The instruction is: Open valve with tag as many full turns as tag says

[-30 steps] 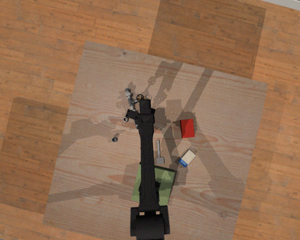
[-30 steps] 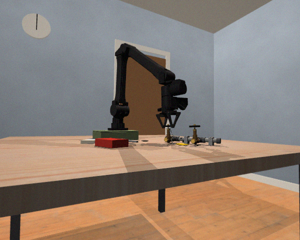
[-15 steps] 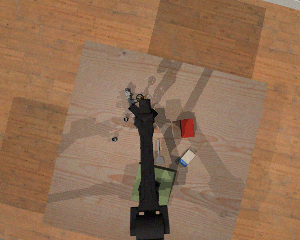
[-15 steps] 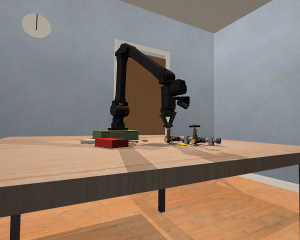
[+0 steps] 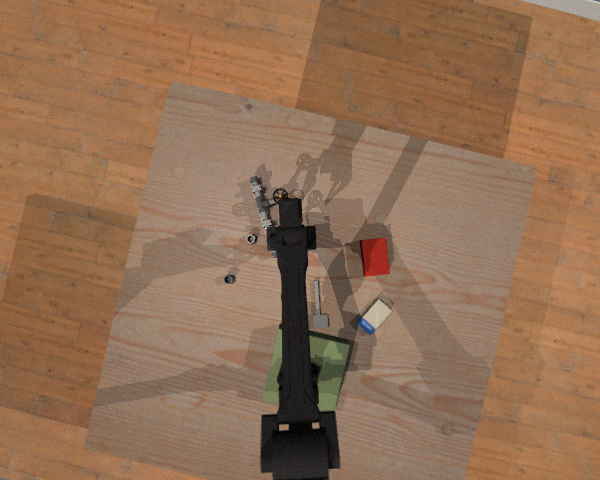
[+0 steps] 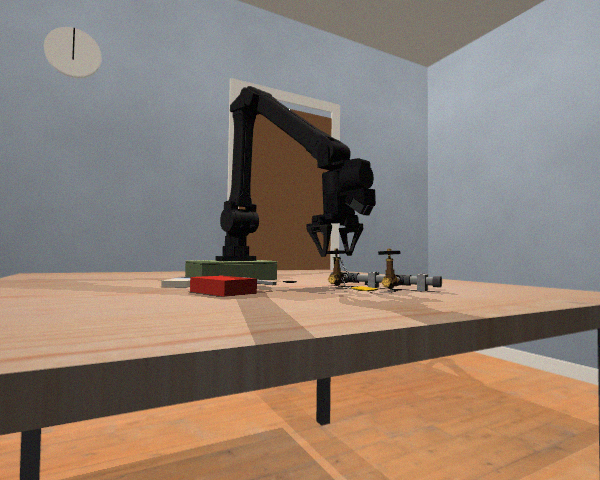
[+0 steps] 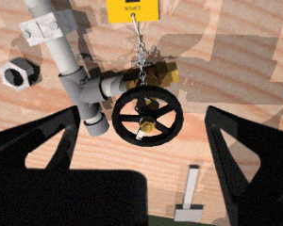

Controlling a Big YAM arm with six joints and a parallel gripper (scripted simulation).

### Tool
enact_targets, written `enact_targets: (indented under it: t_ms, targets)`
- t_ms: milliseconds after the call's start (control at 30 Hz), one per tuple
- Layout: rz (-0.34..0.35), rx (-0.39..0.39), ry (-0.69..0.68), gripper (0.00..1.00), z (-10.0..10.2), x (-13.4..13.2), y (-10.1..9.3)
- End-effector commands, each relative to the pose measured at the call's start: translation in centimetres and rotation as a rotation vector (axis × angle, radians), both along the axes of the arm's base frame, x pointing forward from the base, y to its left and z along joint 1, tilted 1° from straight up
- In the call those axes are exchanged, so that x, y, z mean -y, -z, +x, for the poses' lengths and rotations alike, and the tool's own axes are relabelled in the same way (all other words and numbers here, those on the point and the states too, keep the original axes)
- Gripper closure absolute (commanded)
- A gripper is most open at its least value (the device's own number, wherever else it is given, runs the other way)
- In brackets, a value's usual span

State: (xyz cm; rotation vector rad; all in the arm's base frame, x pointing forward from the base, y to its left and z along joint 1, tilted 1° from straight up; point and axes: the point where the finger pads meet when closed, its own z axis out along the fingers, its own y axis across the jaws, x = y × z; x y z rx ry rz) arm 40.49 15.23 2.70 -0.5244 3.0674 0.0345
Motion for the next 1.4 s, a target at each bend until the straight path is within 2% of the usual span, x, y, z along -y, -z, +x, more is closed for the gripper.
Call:
enact_targets:
  t_ms: [0,300,367,400,833,1233,1267,1367]
  targets:
    - [0.014,0.023,0.348,0.0,1.37,-0.1,-1.37]
    - [0.041,0.0,0.855,0.0,1.33,-0.19,-1.36]
    - [0.041,0.0,0.855,0.0,1.33,-0.19,-1.36]
    - [0.046,-0.003,0.997,0.0,1.32,-0.2,-1.36]
    - [0.074,-0.008,1.731,0.0,1.3,-0.2,-1.34]
    - [0.075,-0.009,1.75,0.0,1.28,-0.21,-1.33]
    - [0.075,-0.009,1.75,1.0,1.28,-0.22,-1.33]
    - [0.075,-0.009,1.75,1.0,1.28,-0.22,-1.33]
